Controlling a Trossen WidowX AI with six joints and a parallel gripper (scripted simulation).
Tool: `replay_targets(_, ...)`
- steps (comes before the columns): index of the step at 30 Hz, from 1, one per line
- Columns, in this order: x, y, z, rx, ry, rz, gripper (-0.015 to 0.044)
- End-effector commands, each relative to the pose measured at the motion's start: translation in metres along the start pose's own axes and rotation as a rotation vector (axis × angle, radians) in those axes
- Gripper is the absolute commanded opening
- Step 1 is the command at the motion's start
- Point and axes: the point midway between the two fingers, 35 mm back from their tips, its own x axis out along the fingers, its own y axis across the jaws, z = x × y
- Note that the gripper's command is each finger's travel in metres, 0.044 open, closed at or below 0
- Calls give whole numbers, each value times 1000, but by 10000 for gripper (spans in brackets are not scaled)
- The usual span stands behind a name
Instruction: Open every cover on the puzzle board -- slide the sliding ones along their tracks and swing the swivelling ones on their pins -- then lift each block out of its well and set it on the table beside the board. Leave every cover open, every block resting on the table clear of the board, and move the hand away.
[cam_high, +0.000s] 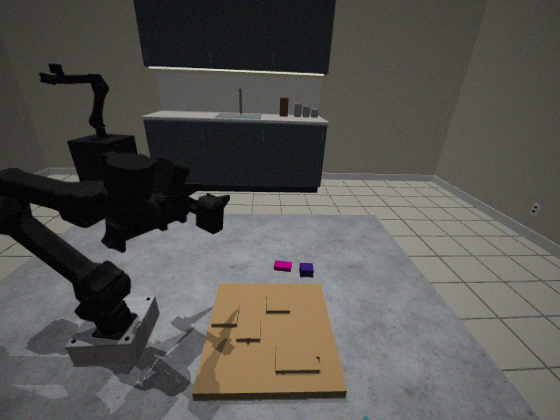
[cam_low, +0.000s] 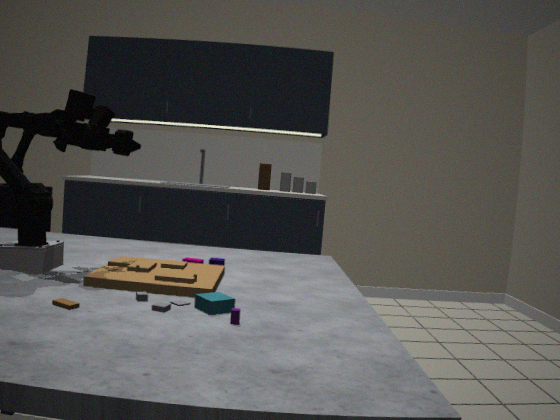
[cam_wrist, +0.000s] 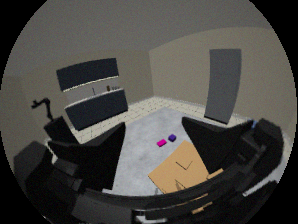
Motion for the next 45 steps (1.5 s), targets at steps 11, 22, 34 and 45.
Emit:
replay_targets(11, 23, -39, -15, 271, 146, -105, 111)
replay_targets(22, 50, -75, -50, 530, 377, -240, 0)
replay_targets(34, 74, -98, -104, 719, 688, -411, 0)
replay_targets(45, 87, -107, -158, 779, 1008, -585, 0)
